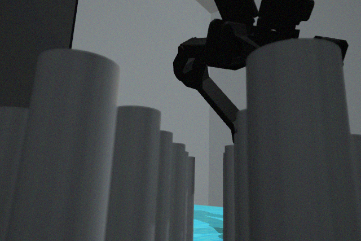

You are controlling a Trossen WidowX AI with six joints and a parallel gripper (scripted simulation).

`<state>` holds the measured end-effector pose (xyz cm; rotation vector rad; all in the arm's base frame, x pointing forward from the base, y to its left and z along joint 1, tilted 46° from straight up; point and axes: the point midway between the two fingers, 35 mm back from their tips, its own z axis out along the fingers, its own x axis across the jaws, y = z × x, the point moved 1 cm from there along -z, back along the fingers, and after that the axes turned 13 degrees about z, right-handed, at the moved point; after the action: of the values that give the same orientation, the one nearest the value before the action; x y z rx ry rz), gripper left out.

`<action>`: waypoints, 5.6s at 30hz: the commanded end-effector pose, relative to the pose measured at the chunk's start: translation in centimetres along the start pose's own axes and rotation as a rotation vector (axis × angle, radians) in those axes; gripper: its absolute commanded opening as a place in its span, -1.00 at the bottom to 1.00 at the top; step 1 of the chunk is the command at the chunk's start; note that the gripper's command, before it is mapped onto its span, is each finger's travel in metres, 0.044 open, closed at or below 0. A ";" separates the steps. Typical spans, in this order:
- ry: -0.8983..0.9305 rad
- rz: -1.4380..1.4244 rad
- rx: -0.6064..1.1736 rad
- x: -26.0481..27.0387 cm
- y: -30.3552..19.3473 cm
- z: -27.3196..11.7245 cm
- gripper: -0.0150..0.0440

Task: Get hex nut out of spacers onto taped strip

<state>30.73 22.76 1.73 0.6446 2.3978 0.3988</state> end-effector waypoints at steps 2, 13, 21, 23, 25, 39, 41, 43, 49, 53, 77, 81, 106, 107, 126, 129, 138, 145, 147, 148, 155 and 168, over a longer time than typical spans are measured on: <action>-0.078 0.237 -0.045 -6.0 -1.5 0.2 1.00; -0.317 0.740 -0.258 -20.1 -7.2 -2.2 1.00; -0.331 0.764 -0.273 -20.8 -7.6 -2.5 1.00; -0.331 0.764 -0.273 -20.8 -7.6 -2.5 1.00; -0.331 0.764 -0.273 -20.8 -7.6 -2.5 1.00; -0.331 0.764 -0.273 -20.8 -7.6 -2.5 1.00; -0.331 0.764 -0.273 -20.8 -7.6 -2.5 1.00; -0.331 0.764 -0.273 -20.8 -7.6 -2.5 1.00; -0.331 0.764 -0.273 -20.8 -7.6 -2.5 1.00; -0.395 0.721 -0.211 -22.3 -8.6 -3.5 1.00; -0.636 0.022 1.200 -28.2 -25.5 -34.4 1.00; -0.563 -0.035 1.355 -26.8 -26.4 -38.3 1.00; -0.565 -0.038 1.360 -27.6 -31.3 -35.2 1.00; -0.565 -0.038 1.360 -27.6 -31.3 -35.2 1.00; -0.565 -0.038 1.360 -27.5 -31.3 -35.1 0.46; -0.565 -0.038 1.360 -27.5 -31.3 -35.1 0.46; -0.564 -0.036 1.359 -27.9 -32.4 -34.3 0.46; -0.564 -0.035 1.359 -28.1 -33.3 -33.6 0.46; -0.564 -0.035 1.359 -28.1 -33.6 -33.4 0.46; -0.564 -0.035 1.359 -28.2 -33.7 -33.4 0.46; -0.564 -0.036 1.359 -28.3 -34.7 -32.8 0.46; -0.566 -0.039 1.361 -28.4 -36.5 -31.8 0.46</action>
<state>17.45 -26.49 24.92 1.0476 1.8100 -1.3687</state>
